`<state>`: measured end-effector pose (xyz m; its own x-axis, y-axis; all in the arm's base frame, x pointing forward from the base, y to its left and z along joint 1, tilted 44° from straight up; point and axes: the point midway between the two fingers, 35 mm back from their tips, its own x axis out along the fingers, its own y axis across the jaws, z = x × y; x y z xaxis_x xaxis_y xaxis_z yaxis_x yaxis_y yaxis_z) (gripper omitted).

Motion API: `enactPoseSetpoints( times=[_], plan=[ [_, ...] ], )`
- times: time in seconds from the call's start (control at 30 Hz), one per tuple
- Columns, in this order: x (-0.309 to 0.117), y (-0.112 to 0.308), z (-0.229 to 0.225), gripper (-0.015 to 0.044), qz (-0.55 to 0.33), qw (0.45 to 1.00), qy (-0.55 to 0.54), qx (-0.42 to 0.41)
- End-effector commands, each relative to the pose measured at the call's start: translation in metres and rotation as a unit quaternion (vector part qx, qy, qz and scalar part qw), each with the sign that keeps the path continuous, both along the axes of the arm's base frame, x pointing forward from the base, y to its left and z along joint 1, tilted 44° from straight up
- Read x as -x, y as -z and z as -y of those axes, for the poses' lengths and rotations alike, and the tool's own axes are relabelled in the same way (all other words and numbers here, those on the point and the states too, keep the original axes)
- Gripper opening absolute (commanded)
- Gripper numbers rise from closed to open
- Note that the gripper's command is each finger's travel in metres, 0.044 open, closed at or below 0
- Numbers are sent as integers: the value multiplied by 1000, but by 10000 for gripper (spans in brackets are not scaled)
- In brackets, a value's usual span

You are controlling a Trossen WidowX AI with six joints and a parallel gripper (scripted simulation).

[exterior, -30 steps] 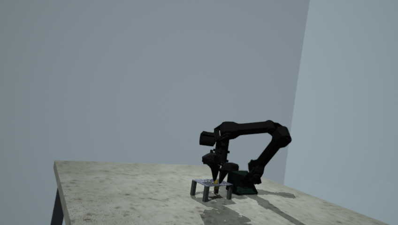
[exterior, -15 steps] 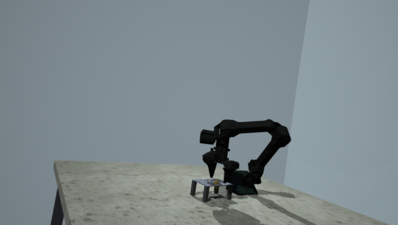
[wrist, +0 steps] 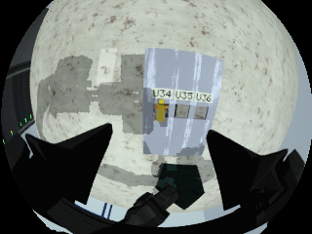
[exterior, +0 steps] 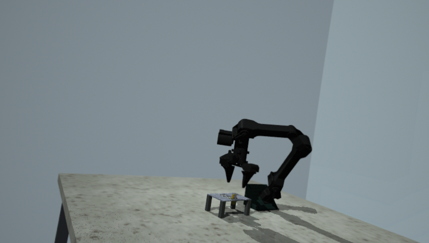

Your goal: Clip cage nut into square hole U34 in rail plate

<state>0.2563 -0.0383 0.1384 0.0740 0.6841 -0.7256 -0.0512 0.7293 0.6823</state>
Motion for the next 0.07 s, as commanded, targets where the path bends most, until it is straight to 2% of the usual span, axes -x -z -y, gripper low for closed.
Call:
enactPoseSetpoints(
  times=[0.0,0.03],
  plan=[
    [0,-1,1,440,0,1000,-2,1],
    [0,-1,1,440,0,1000,-2,1]
  ],
)
